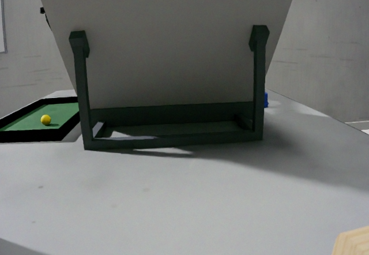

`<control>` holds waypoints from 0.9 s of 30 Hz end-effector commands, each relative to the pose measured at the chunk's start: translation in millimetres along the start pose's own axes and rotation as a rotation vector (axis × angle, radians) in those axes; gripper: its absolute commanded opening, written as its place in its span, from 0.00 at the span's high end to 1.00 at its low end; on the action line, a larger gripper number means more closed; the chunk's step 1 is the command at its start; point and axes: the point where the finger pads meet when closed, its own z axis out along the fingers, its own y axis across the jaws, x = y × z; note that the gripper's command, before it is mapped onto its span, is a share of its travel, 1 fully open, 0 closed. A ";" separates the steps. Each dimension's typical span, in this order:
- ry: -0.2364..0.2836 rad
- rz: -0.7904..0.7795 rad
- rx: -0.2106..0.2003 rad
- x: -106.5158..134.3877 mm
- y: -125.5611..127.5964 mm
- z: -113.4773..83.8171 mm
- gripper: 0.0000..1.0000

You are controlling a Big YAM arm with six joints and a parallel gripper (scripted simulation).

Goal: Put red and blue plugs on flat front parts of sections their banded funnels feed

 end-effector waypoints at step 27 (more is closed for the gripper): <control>-0.083 0.048 -0.015 -62.4 176.7 -96.9 1.00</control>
